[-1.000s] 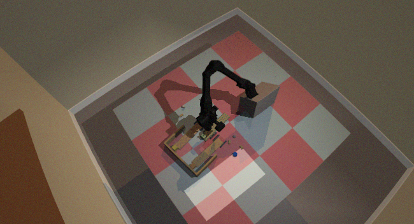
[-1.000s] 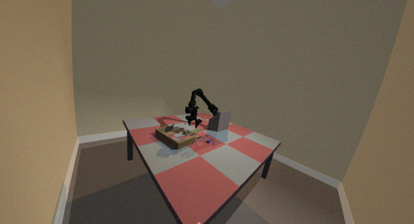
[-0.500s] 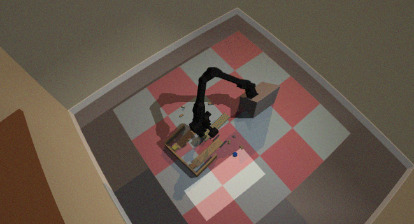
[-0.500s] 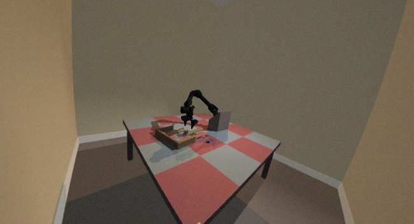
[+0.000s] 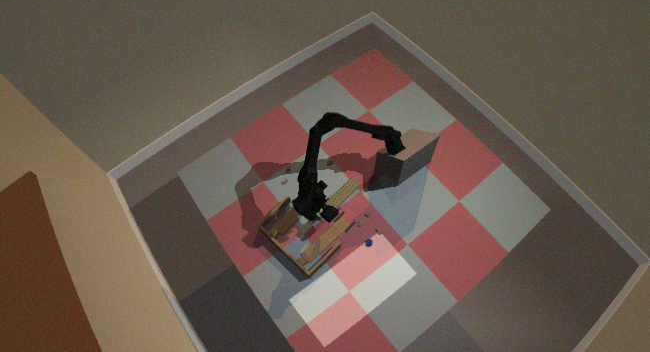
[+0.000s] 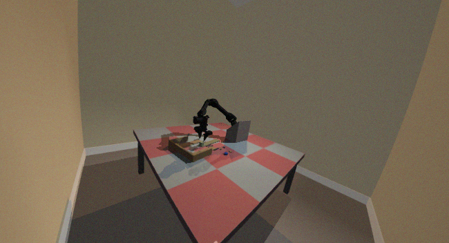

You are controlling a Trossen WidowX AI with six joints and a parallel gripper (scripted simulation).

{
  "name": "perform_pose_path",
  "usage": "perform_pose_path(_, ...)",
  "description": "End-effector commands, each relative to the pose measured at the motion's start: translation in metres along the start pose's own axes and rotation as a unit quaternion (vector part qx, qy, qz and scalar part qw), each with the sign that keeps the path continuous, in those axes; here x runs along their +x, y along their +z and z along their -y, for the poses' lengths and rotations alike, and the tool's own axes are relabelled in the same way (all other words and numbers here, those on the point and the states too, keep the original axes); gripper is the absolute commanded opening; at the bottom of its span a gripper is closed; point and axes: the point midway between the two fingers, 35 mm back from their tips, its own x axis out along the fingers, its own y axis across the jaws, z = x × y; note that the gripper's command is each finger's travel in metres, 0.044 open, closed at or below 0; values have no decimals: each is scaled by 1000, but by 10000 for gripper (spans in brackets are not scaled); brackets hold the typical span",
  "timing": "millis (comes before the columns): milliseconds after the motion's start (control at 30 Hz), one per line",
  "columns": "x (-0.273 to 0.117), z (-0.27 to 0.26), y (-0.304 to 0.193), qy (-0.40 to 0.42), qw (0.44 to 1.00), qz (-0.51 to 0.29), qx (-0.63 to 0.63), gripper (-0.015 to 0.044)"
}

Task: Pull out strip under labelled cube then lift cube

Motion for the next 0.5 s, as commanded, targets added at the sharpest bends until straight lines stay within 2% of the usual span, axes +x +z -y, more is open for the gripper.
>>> perform_pose_path(0,8,-1,1,1,1000,-2,-2,250)
perform_pose_path(467,31,-1,1,0,1000,-2,-2,250)
